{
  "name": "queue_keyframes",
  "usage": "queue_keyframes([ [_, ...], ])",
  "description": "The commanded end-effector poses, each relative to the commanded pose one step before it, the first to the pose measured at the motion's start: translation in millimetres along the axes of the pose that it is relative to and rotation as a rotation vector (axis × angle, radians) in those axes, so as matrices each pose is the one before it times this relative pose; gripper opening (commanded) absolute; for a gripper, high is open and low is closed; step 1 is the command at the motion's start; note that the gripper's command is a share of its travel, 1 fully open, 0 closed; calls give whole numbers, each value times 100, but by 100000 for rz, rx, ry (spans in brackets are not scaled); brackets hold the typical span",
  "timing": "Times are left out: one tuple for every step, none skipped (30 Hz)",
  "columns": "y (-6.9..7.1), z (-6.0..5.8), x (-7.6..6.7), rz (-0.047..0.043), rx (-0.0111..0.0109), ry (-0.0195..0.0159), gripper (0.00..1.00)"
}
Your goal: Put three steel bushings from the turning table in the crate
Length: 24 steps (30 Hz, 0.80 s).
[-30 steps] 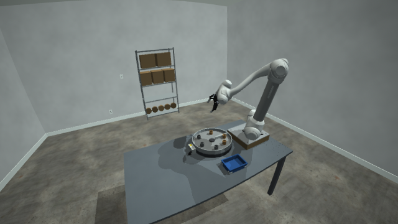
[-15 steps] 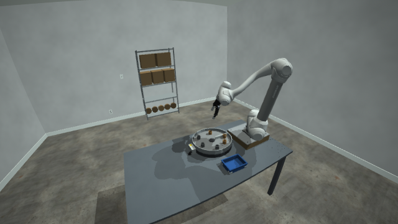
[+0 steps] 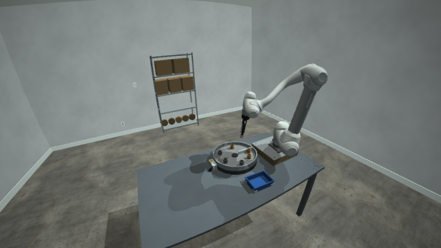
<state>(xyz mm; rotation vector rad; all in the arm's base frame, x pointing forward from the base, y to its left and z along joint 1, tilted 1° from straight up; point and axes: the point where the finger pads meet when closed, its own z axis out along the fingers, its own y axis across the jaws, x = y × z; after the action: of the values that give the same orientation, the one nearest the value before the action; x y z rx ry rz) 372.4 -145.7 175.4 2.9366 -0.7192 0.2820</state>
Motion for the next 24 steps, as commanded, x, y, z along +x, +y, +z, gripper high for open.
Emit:
queue_keyframes([
  [-3182, 211, -2999, 7532, 2599, -8184, 100],
  [-529, 13, -617, 1397, 531, -1495, 100],
  [0, 0, 0, 0, 0, 0, 100],
  [0, 0, 0, 0, 0, 0, 100],
  [-863, 23, -1072, 2338, 807, -2568, 100],
  [-672, 29, -913, 1903, 576, -2147, 100],
  [-497, 30, -728, 1467, 392, -1689, 100],
  [-374, 28, -582, 1142, 273, -1335, 100],
  [-260, 22, -423, 815, 176, -963, 100],
  [-167, 16, -281, 534, 107, -636, 100],
  [-94, 10, -162, 306, 58, -365, 100],
  [-42, 4, -73, 137, 25, -164, 100],
  [-11, 1, -20, 37, 7, -44, 100],
  [-1, 0, -2, 4, 1, -5, 100],
  [0, 0, 0, 0, 0, 0, 100],
  [0, 0, 0, 0, 0, 0, 100],
  [0, 0, 0, 0, 0, 0, 100],
  [0, 0, 0, 0, 0, 0, 100],
  [0, 0, 0, 0, 0, 0, 100],
  [0, 0, 0, 0, 0, 0, 100],
  [0, 0, 0, 0, 0, 0, 100],
  [0, 0, 0, 0, 0, 0, 100],
  [0, 0, 0, 0, 0, 0, 100],
  [0, 0, 0, 0, 0, 0, 100],
])
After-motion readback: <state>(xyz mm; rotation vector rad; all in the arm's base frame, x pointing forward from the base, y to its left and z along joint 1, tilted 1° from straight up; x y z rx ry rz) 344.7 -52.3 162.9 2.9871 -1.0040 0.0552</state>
